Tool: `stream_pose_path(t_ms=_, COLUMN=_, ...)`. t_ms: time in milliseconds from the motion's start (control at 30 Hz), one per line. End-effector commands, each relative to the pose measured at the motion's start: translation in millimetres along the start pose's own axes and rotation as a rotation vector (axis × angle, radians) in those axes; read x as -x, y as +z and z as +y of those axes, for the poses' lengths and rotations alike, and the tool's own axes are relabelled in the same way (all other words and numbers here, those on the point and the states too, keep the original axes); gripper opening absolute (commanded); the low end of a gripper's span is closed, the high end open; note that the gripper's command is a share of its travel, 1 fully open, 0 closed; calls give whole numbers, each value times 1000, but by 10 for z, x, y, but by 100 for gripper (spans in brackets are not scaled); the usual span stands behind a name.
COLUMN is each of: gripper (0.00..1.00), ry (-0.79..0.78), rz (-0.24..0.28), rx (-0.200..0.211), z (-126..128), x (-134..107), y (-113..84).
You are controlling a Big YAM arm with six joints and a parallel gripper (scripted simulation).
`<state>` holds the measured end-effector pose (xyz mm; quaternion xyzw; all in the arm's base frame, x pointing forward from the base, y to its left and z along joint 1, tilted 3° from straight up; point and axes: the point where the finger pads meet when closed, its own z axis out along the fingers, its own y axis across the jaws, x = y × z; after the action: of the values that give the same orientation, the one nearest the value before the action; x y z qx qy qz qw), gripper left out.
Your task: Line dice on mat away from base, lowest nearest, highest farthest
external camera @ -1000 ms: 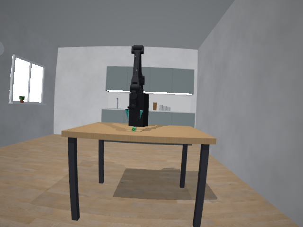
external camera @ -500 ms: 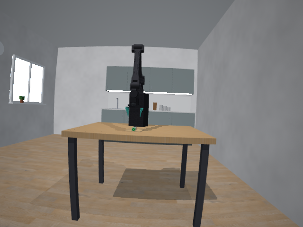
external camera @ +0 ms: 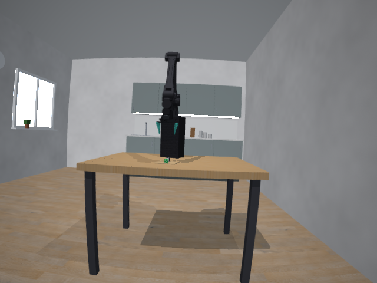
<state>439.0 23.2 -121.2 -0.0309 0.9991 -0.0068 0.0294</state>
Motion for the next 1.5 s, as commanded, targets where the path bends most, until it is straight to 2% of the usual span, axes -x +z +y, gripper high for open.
stream_pose_path(t_ms=0, gripper=100, ry=0, rz=-15, rx=2, z=37, x=35, y=-146)
stream_pose_path(t_ms=33, gripper=100, ry=0, rz=-15, rx=2, z=37, x=35, y=-146)
stream_pose_path(t_ms=67, gripper=100, ry=-1, rz=13, rx=1, z=38, x=-40, y=-40)
stream_pose_path(t_ms=233, gripper=100, ry=-1, rz=-13, rx=2, z=38, x=70, y=-81)
stream_pose_path(t_ms=1467, gripper=100, ry=-1, rz=-13, rx=2, z=38, x=71, y=-82)
